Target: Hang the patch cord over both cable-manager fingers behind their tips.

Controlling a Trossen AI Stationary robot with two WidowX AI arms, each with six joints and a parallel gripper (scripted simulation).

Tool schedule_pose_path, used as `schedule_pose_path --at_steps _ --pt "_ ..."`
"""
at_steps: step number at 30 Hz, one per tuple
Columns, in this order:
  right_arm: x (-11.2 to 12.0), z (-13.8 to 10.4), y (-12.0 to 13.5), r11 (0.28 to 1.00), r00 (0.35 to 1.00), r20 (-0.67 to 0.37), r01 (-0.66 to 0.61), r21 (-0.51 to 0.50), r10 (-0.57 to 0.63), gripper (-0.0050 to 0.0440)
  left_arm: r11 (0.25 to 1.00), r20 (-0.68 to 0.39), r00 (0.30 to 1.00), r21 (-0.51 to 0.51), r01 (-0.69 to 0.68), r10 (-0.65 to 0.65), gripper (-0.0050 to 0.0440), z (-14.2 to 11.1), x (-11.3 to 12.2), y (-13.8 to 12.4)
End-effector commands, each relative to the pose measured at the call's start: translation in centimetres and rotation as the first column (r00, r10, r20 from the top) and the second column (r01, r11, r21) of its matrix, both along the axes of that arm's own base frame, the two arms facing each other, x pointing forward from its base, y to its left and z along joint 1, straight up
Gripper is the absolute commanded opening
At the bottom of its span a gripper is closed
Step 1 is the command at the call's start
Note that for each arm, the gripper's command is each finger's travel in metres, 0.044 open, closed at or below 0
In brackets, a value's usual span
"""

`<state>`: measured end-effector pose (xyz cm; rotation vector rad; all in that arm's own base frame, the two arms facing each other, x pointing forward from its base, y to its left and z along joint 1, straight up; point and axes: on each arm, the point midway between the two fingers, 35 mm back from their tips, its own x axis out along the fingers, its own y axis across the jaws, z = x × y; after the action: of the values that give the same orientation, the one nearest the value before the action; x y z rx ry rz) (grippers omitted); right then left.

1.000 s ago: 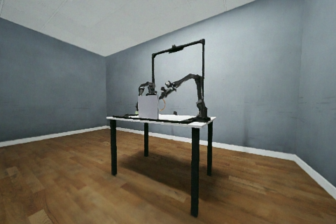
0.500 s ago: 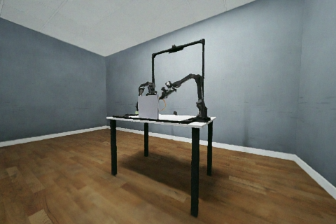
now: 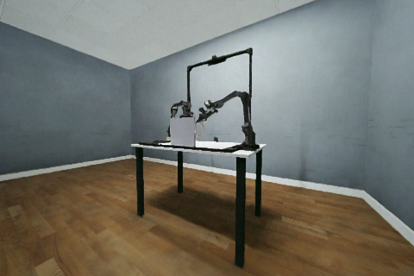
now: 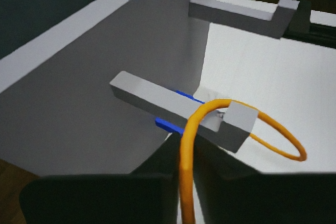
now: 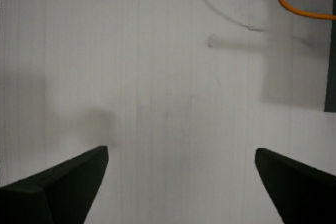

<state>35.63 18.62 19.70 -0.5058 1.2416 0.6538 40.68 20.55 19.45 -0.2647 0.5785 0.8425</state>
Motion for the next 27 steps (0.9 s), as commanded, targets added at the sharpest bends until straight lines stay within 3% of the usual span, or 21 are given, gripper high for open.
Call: schedule_pose_path --at_steps 1,22,27 --pt "-0.2 1.2 -0.1 1.000 1.000 0.030 -0.001 0.018 0.000 0.0440 1.000 0.044 0.999 0.015 0.007 -0.008 0.0025 1.9 -0.2 -0.2" --pt "-0.2 1.2 -0.1 1.000 1.000 0.030 -0.001 0.018 0.000 0.0440 1.000 0.046 0.999 0.015 0.007 -0.008 0.0025 1.9 -0.2 -0.2" --pt "-0.2 1.2 -0.1 1.000 1.000 0.030 -0.001 0.018 0.000 0.0440 1.000 0.027 1.000 0.009 0.007 -0.007 0.0025 0.9 -0.2 -0.1"
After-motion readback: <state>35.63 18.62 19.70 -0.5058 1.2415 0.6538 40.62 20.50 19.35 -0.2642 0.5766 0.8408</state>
